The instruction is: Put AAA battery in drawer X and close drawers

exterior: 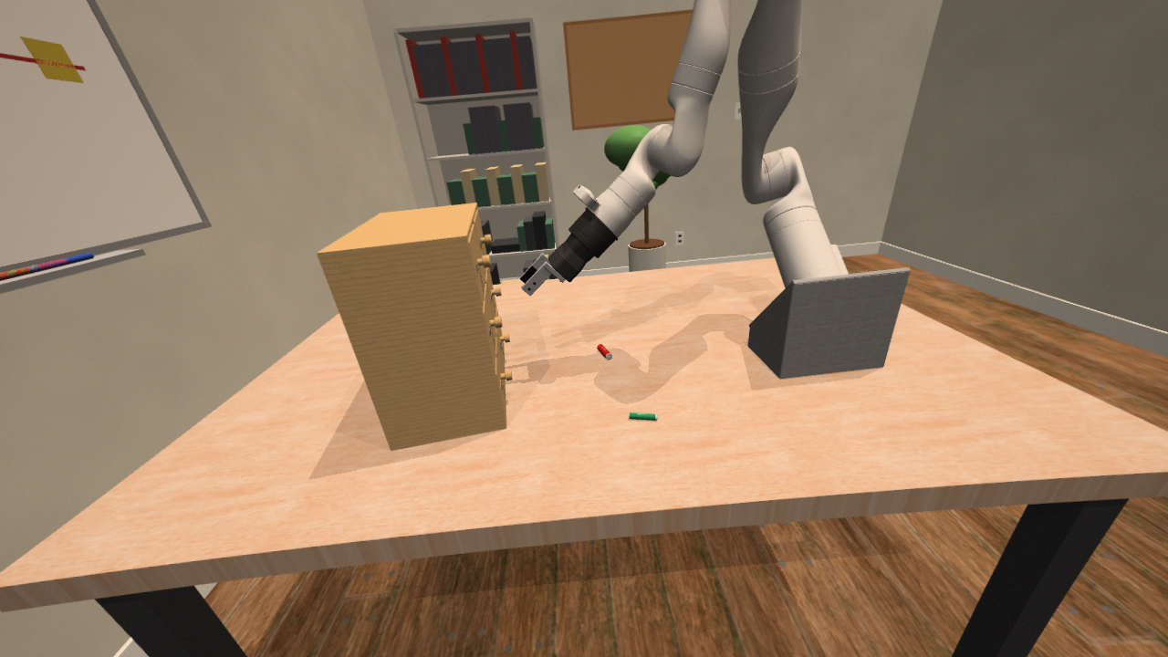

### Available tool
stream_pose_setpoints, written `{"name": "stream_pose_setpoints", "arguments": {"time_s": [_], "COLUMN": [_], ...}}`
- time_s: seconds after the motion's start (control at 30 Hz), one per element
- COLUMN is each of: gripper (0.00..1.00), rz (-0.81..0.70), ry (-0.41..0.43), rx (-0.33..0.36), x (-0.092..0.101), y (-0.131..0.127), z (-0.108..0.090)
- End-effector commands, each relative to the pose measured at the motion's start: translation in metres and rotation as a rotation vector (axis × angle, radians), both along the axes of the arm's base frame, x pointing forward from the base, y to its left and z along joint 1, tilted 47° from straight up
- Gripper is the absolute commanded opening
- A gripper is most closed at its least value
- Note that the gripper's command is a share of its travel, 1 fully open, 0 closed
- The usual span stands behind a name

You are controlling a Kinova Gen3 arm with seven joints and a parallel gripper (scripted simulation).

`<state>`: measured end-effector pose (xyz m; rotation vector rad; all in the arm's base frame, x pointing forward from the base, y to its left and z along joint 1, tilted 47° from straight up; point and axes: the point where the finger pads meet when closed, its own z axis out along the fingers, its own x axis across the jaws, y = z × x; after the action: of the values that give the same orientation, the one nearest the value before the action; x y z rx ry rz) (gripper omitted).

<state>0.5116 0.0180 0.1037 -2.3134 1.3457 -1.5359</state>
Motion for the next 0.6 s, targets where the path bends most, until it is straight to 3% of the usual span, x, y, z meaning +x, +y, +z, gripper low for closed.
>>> {"name": "stream_pose_setpoints", "arguments": {"time_s": [0.0,0.57], "gripper": [1.0,1.0], "rz": [0.0,0.051], "ry": [-0.004,-0.051], "rx": [-0.009,0.0], "x": [-0.0006,0.0041], "y": [-0.0072,-0.0115], "z": [-0.0028,-0.0076]}}
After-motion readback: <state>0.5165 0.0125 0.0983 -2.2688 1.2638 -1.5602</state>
